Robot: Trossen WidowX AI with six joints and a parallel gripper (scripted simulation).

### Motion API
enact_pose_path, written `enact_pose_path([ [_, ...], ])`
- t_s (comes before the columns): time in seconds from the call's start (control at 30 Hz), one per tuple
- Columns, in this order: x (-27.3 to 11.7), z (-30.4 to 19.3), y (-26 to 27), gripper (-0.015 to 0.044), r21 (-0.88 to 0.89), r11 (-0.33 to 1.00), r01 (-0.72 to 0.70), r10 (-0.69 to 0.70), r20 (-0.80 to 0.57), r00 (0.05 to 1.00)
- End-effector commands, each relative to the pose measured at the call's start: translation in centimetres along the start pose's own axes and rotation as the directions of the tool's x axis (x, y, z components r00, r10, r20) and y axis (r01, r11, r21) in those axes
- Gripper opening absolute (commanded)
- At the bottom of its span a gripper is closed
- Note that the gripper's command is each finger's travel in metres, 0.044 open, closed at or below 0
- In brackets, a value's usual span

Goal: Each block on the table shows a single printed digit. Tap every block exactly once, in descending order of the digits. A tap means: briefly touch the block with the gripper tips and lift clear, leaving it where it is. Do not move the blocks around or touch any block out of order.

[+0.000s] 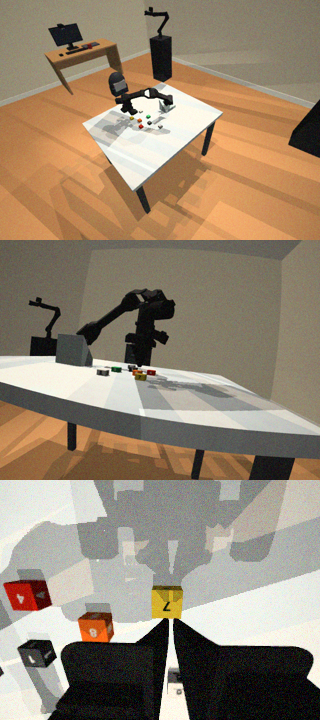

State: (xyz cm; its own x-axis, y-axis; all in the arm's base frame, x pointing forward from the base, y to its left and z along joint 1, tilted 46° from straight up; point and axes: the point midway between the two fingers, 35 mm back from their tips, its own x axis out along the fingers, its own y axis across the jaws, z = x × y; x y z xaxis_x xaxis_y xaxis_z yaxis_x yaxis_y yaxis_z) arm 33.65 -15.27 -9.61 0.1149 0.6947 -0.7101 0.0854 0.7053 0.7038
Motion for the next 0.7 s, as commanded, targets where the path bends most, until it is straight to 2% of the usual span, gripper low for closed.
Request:
enact_pose_path([
  [0.0, 0.2, 0.0, -0.2, 0.002, 0.007, 1.0, -0.001, 0.001, 0.017, 1.0],
  [0.67, 3.0, 0.1, -0.1, 0.002, 0.006, 1.0, -0.003, 0.003, 0.017, 1.0],
])
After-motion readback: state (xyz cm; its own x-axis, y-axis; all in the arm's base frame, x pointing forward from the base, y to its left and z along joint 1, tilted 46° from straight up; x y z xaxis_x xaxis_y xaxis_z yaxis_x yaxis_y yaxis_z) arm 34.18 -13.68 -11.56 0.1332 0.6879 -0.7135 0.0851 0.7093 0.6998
